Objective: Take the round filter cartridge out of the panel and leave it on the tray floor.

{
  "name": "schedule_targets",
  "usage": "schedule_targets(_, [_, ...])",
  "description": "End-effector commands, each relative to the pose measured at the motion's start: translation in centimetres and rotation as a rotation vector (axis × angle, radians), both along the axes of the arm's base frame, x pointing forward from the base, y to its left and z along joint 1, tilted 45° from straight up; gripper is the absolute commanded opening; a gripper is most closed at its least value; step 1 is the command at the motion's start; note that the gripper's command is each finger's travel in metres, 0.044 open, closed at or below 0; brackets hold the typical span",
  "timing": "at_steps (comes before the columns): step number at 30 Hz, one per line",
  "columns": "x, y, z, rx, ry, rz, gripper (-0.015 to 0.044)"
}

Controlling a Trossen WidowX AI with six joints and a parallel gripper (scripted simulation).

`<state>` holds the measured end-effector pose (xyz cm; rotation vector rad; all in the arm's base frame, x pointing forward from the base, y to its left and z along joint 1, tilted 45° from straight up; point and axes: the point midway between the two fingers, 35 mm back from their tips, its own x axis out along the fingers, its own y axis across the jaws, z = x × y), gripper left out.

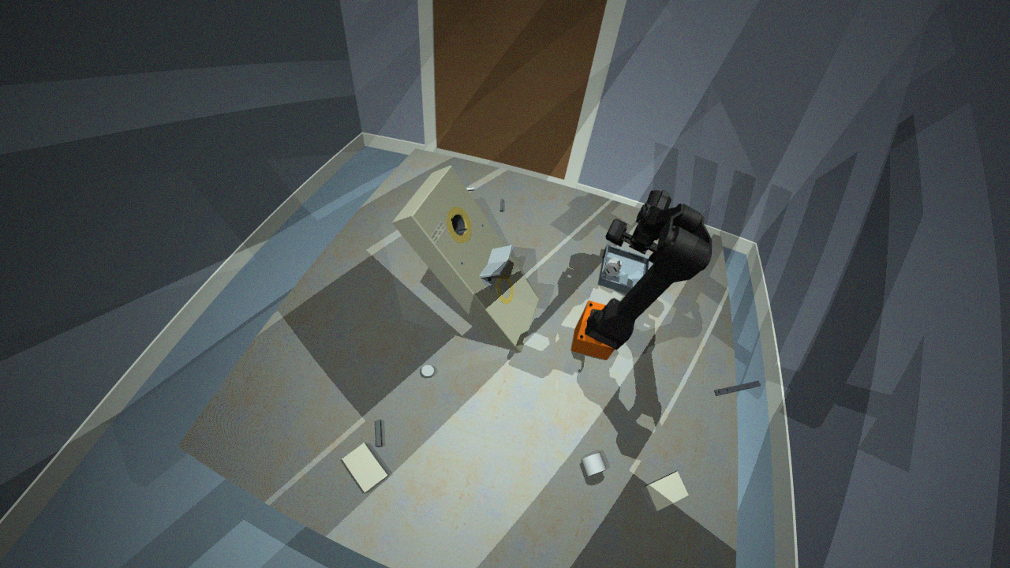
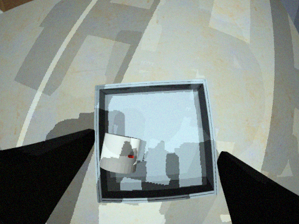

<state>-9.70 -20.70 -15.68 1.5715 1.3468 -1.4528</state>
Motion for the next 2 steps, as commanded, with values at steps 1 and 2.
schedule_targets(1, [0.0, 0.04, -0.04, 0.0, 0.0, 0.001, 0.044])
schedule_targets(2, [0.0, 0.04, -0.04, 0.0, 0.0, 0.001, 0.044])
